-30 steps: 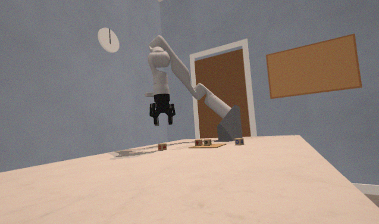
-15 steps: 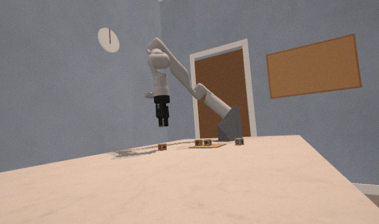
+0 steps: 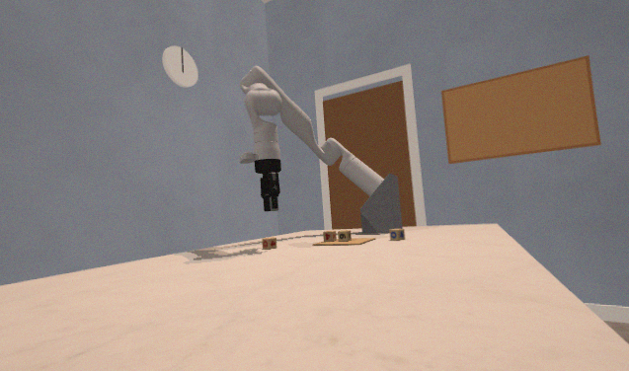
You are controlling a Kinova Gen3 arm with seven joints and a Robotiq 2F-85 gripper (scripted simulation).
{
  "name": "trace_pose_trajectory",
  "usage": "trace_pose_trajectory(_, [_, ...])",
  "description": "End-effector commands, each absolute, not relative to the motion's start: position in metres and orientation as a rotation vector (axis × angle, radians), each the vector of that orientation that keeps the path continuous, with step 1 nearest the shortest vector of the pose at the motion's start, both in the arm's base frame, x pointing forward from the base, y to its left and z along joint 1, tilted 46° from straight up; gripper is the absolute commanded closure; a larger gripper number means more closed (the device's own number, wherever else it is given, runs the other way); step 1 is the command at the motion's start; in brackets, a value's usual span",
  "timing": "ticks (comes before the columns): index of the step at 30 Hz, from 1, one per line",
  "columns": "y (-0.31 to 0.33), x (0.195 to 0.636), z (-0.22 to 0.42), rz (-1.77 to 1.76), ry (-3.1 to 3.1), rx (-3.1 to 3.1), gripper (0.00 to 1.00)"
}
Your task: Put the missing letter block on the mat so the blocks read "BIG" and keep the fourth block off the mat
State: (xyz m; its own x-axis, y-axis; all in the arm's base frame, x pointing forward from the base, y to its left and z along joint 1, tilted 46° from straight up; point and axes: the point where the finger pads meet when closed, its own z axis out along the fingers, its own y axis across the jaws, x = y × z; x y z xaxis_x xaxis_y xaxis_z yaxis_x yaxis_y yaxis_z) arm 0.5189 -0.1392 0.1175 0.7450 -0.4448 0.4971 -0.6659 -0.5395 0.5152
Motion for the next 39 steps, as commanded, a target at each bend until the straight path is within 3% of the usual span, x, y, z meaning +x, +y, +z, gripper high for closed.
trace_pose_trajectory(1, [-0.1414,0.519,0.1183,0.387,-0.8,2.24,0.0])
trace_pose_trajectory(39, [-0.1438,0.5264,0.12,0.182,-0.219,2.343,0.0])
